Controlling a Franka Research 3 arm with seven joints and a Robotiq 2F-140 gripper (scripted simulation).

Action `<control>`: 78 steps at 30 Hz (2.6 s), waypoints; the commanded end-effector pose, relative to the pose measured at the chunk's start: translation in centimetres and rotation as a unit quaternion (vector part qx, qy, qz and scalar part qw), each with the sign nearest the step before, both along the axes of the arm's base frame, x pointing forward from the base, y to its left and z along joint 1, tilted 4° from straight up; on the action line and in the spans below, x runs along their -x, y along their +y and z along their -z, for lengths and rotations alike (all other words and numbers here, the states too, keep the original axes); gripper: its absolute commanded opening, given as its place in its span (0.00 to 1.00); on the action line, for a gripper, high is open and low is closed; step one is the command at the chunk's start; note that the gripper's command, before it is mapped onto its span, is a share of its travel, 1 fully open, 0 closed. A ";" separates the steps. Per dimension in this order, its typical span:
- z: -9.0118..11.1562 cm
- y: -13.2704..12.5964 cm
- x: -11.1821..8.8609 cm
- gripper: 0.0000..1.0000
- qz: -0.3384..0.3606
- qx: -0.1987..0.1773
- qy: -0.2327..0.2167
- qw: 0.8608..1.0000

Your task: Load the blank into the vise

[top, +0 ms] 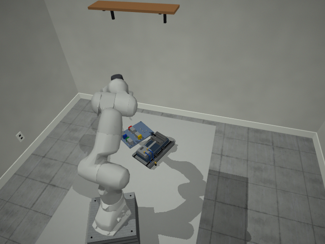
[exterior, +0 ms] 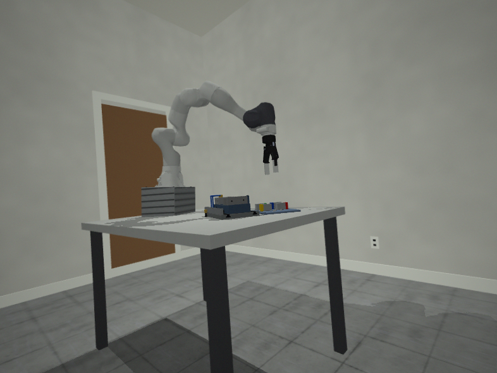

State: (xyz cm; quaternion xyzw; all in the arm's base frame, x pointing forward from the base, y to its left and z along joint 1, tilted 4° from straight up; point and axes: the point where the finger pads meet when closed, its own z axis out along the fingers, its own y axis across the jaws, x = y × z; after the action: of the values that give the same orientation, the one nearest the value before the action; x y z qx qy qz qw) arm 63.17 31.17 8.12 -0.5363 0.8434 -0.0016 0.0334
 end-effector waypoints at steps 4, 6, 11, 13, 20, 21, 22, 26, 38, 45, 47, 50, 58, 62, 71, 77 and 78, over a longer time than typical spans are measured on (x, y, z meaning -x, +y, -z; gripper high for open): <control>-0.6 5.0 -1.0 1.00 0.001 0.000 0.002 1.000; -0.6 5.0 -1.0 1.00 0.001 0.000 0.002 1.000; -0.6 5.0 -1.0 1.00 0.001 0.000 0.002 1.000; -0.6 5.0 -1.0 1.00 0.001 0.000 0.002 1.000; -0.5 4.3 -0.9 1.00 0.000 0.000 0.001 1.000; -0.4 4.1 -0.8 1.00 0.001 0.000 0.002 1.000; -0.4 4.1 -0.8 1.00 0.001 0.000 0.002 1.000; -0.4 4.1 -0.8 1.00 0.001 0.000 0.002 1.000; -0.4 3.7 -0.7 1.00 0.001 0.000 0.002 1.000; -0.4 3.7 -0.7 1.00 0.001 0.000 0.002 1.000; -0.4 3.7 -0.7 1.00 0.001 0.000 0.002 1.000; -0.4 3.7 -0.7 1.00 0.001 0.000 0.002 1.000; -0.3 3.7 -0.7 1.00 0.000 0.002 0.003 1.000; -0.3 3.7 -0.7 1.00 0.000 0.002 0.003 1.000; -0.3 3.7 -0.7 1.00 0.000 0.002 0.003 1.000; -0.3 3.7 -0.7 1.00 0.000 0.002 0.003 1.000; -0.3 3.7 -0.7 1.00 0.000 0.002 0.003 1.000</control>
State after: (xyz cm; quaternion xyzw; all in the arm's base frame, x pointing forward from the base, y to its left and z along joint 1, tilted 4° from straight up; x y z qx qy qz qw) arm 63.87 34.83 8.41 -0.5361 0.8436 -0.0021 0.0297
